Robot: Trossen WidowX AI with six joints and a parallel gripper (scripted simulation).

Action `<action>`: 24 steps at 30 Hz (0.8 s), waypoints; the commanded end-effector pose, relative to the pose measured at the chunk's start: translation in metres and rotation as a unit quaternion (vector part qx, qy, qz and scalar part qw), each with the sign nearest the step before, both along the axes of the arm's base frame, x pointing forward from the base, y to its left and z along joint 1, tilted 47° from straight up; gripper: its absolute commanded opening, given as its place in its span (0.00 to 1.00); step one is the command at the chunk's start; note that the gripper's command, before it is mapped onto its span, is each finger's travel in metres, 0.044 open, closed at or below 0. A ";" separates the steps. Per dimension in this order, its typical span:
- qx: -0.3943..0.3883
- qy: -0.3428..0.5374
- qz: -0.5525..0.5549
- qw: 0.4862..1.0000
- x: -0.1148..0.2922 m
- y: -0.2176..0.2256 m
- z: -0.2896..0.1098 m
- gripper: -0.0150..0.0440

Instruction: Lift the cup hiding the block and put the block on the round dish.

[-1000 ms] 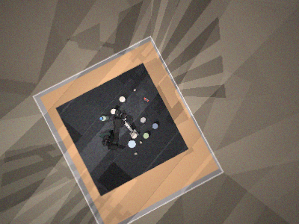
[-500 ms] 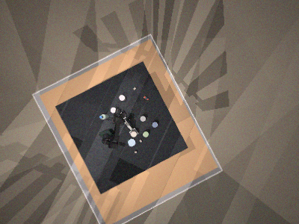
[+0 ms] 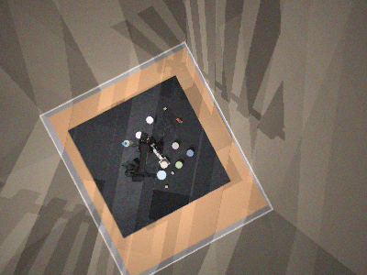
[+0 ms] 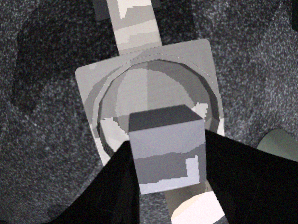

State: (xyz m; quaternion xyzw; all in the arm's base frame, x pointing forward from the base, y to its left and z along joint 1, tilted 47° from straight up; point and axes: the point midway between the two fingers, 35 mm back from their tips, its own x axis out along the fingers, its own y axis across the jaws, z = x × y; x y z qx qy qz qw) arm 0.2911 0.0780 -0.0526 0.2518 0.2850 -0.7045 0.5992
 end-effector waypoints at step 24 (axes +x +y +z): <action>0.023 0.000 0.001 1.000 0.020 0.020 0.072 0.25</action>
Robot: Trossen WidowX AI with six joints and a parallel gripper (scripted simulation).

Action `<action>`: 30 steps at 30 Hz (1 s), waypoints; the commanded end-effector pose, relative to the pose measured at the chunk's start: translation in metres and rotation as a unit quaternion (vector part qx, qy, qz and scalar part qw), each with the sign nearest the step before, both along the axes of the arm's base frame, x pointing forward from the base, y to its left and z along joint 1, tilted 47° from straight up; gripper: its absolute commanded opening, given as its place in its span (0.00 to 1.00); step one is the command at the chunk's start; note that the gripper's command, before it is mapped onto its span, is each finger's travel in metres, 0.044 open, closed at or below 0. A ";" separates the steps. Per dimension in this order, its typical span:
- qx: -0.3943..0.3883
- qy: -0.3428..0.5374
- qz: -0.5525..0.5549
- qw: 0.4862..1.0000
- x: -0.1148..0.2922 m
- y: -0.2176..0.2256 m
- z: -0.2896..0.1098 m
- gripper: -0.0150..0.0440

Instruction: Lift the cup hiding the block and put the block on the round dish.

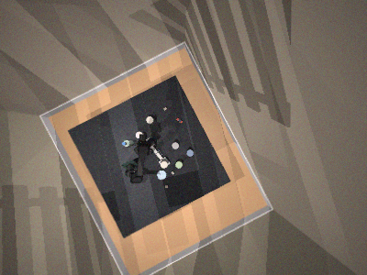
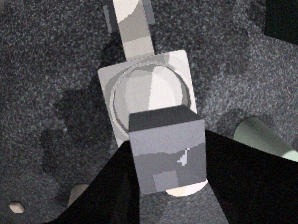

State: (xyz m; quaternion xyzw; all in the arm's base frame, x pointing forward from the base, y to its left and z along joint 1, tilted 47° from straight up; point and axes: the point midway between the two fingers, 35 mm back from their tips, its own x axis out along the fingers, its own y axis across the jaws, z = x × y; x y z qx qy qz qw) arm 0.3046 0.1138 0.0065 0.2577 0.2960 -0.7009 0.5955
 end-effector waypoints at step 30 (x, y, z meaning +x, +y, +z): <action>0.042 -0.013 0.031 0.999 0.009 -0.154 0.101 0.25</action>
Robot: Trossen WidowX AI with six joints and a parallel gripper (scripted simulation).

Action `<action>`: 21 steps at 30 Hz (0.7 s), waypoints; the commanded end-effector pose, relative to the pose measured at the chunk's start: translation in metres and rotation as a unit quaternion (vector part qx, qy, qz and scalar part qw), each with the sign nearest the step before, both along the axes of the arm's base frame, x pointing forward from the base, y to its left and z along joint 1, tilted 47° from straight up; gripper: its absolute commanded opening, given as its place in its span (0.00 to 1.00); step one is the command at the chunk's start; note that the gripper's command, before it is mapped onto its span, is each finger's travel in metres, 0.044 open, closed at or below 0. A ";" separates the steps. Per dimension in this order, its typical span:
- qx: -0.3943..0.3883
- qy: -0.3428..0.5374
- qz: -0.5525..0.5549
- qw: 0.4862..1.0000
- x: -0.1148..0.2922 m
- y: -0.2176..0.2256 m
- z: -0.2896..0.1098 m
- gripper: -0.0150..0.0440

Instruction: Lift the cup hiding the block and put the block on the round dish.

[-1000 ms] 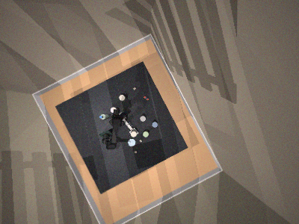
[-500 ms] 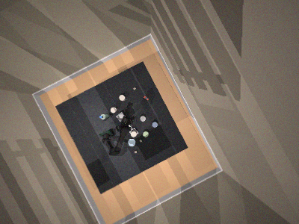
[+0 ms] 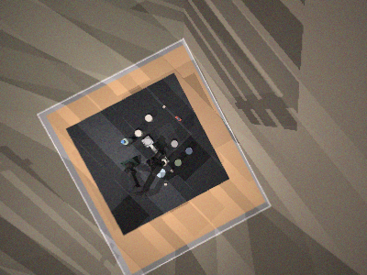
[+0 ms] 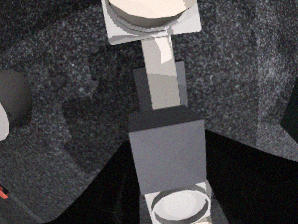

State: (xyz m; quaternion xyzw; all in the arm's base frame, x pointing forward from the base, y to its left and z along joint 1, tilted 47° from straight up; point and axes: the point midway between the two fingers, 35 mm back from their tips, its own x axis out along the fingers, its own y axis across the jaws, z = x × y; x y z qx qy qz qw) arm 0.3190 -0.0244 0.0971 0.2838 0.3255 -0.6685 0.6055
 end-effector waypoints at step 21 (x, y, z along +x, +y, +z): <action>-0.023 -0.006 0.005 1.000 -0.054 -0.104 0.060 0.25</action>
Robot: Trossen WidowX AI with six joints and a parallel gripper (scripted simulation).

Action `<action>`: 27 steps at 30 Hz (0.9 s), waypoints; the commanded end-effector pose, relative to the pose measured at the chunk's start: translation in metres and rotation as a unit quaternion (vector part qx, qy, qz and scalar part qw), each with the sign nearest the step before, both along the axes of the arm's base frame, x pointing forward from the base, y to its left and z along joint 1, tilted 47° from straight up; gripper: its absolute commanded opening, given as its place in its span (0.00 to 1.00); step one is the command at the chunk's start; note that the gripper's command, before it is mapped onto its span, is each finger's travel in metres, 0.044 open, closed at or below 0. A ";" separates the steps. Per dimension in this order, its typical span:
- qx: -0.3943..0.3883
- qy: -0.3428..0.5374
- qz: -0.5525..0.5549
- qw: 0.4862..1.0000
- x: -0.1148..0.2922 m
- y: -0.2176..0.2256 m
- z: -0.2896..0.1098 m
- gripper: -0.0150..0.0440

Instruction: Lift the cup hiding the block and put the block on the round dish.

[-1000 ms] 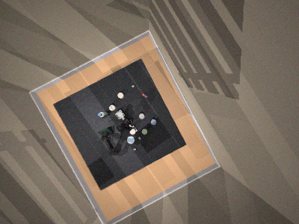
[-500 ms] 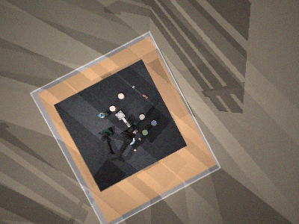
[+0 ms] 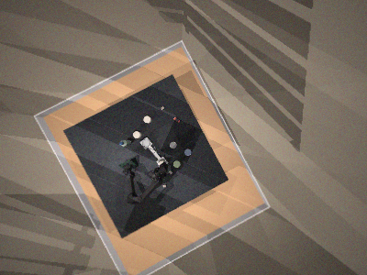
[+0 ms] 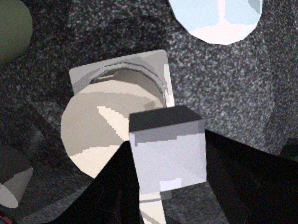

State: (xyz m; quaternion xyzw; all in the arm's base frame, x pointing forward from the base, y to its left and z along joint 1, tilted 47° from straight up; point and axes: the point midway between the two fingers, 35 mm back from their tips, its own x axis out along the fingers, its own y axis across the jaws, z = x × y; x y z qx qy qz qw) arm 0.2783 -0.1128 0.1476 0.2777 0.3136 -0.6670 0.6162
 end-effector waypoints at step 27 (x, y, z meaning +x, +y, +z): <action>-0.051 0.016 -0.036 0.998 -0.078 -0.085 0.023 0.25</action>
